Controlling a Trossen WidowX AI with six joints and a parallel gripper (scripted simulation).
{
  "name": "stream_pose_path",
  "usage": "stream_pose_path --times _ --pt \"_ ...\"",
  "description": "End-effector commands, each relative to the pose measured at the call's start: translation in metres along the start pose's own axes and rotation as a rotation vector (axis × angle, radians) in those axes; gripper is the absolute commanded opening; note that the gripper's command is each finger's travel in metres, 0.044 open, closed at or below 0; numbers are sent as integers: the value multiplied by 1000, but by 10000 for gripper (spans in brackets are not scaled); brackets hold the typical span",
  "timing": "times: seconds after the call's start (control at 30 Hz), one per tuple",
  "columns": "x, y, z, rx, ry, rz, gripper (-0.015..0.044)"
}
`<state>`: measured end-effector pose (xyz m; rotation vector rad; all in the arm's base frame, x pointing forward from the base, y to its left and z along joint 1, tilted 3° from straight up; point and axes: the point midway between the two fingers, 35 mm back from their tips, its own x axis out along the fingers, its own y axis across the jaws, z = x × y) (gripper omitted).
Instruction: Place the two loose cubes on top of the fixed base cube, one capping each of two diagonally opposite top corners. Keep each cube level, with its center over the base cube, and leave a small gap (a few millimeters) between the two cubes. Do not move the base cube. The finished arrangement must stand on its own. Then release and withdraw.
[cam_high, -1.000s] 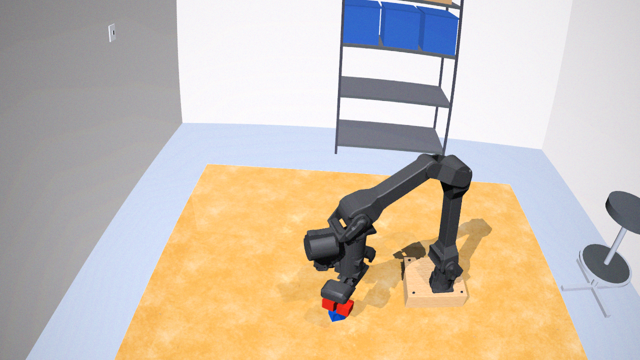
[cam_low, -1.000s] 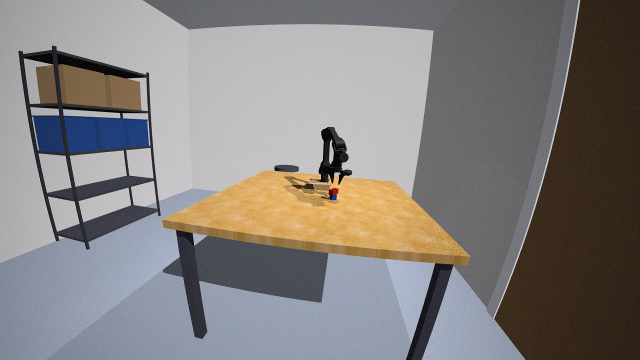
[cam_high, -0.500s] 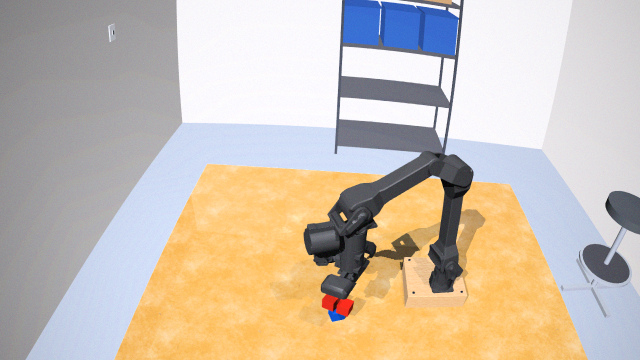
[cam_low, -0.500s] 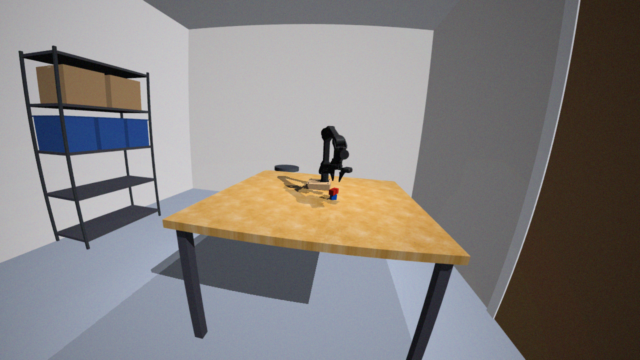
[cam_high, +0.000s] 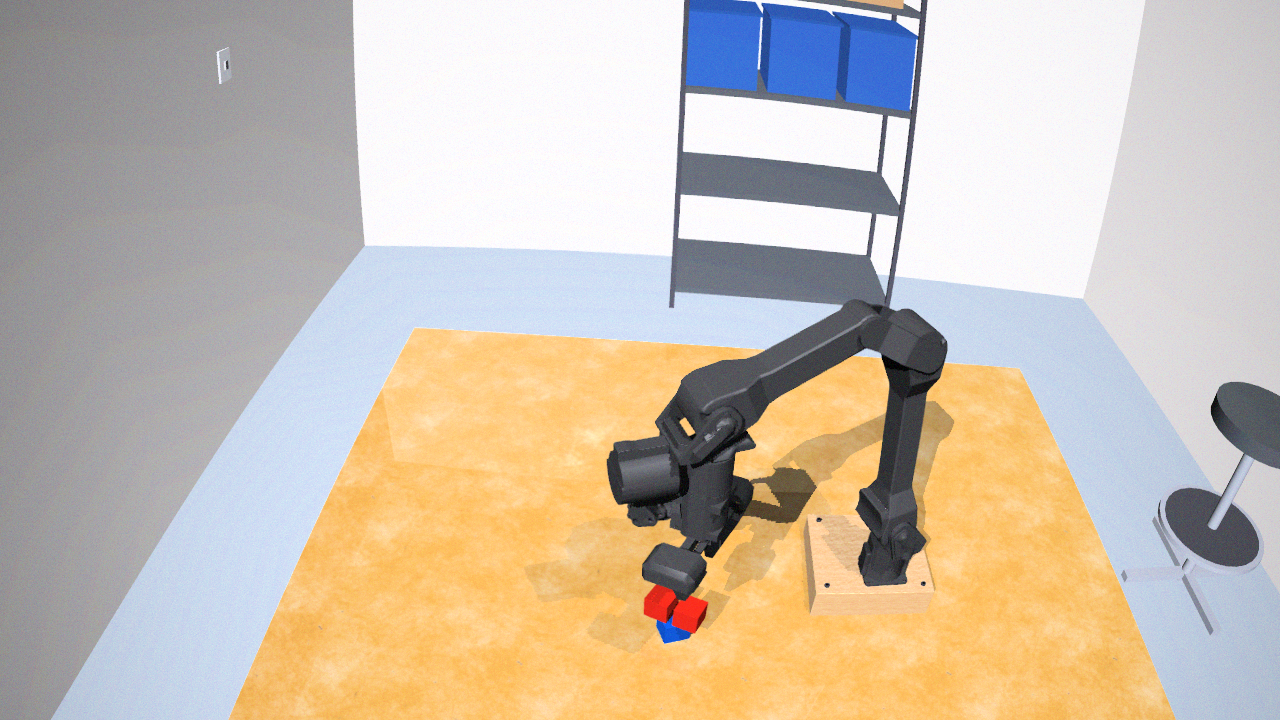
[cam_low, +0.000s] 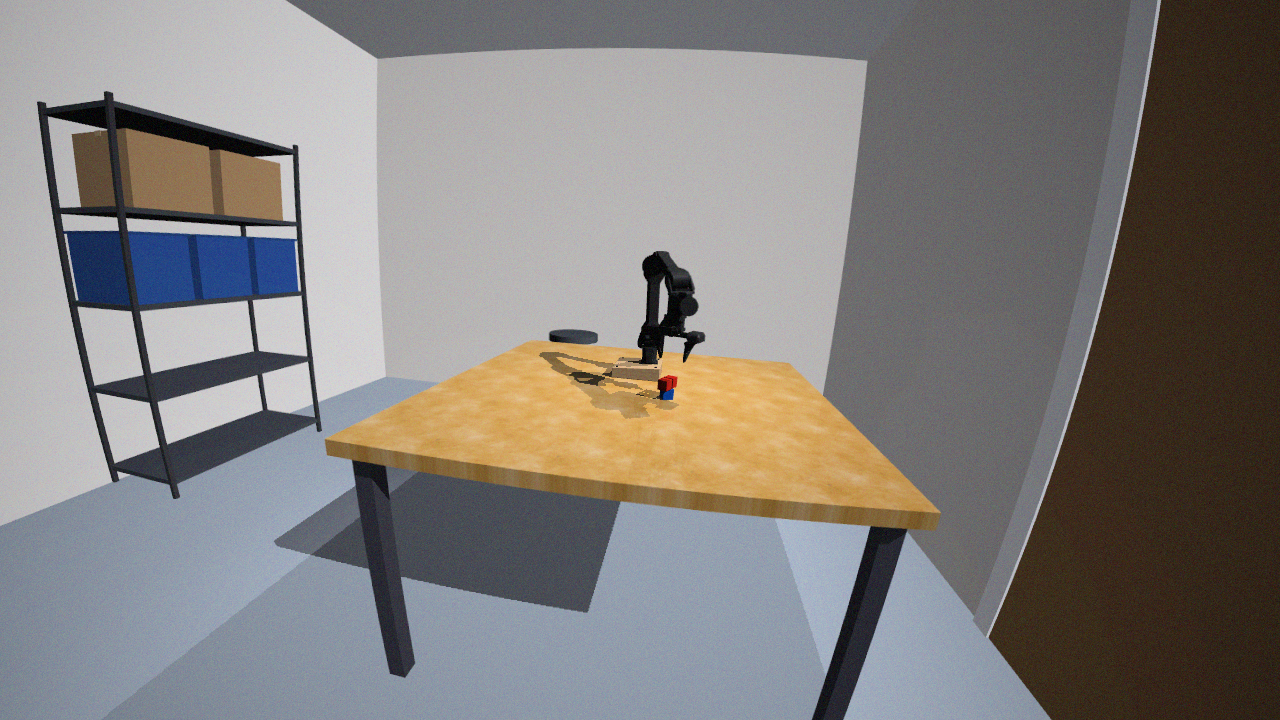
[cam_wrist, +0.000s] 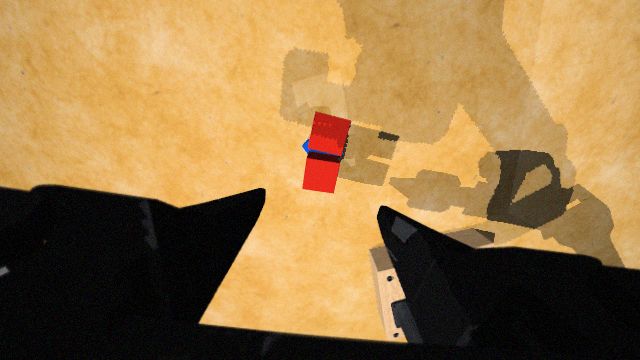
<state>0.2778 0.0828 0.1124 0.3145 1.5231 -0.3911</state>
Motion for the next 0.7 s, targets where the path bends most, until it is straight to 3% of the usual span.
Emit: stream_pose_path --times 0.0,0.1,0.33,0.67 --pt "-4 0 0 1 -5 4 400" --pt "-1 9 -5 0 0 1 400" --pt "-4 86 -67 0 5 7 400" --pt "-4 88 -69 0 6 7 400"
